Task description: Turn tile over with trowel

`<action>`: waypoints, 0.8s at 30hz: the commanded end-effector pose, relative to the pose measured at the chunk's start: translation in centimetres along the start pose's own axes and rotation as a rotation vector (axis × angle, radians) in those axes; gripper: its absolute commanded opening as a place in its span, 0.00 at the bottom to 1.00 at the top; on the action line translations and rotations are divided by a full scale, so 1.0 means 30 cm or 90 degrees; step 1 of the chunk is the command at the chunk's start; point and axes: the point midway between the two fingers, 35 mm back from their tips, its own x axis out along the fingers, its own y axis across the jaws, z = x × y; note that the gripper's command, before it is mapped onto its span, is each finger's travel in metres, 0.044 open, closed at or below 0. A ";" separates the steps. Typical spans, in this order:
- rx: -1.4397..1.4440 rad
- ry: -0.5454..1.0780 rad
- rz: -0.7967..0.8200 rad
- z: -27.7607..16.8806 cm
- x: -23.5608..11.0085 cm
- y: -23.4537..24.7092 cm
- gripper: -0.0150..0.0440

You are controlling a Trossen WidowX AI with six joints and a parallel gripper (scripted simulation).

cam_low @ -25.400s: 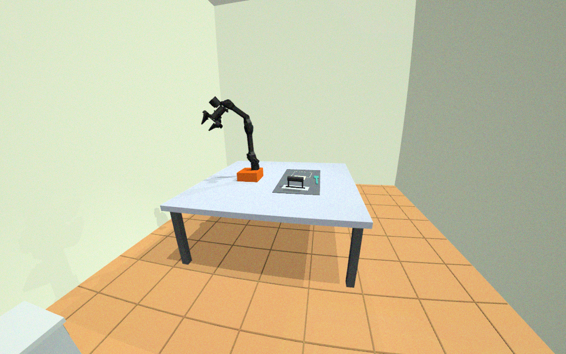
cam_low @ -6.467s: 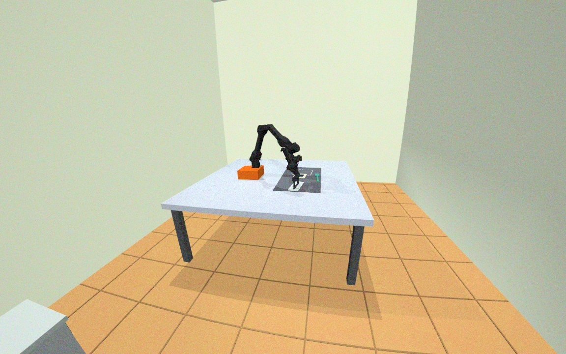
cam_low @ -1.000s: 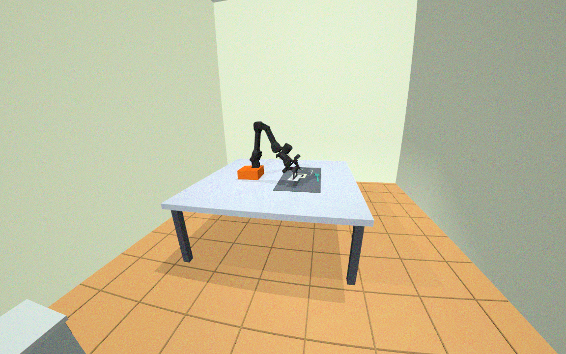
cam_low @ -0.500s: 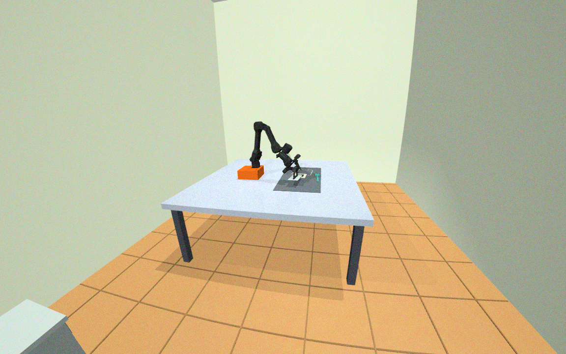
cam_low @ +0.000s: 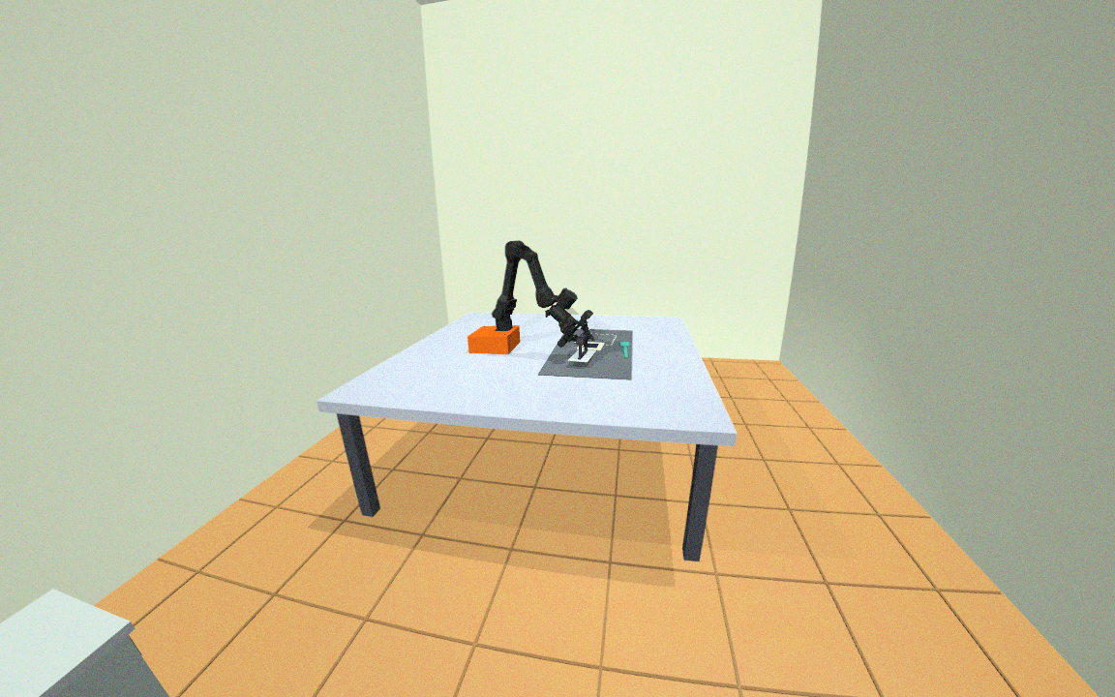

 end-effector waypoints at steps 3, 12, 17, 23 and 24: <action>0.001 -0.004 0.007 0.002 0.021 -0.011 0.25; 0.002 -0.003 0.006 -0.029 0.023 -0.010 0.25; 0.002 -0.003 0.006 -0.056 0.023 -0.007 0.25; 0.003 -0.002 0.006 -0.089 0.021 -0.004 0.25; 0.003 -0.002 0.006 -0.094 0.021 -0.004 0.25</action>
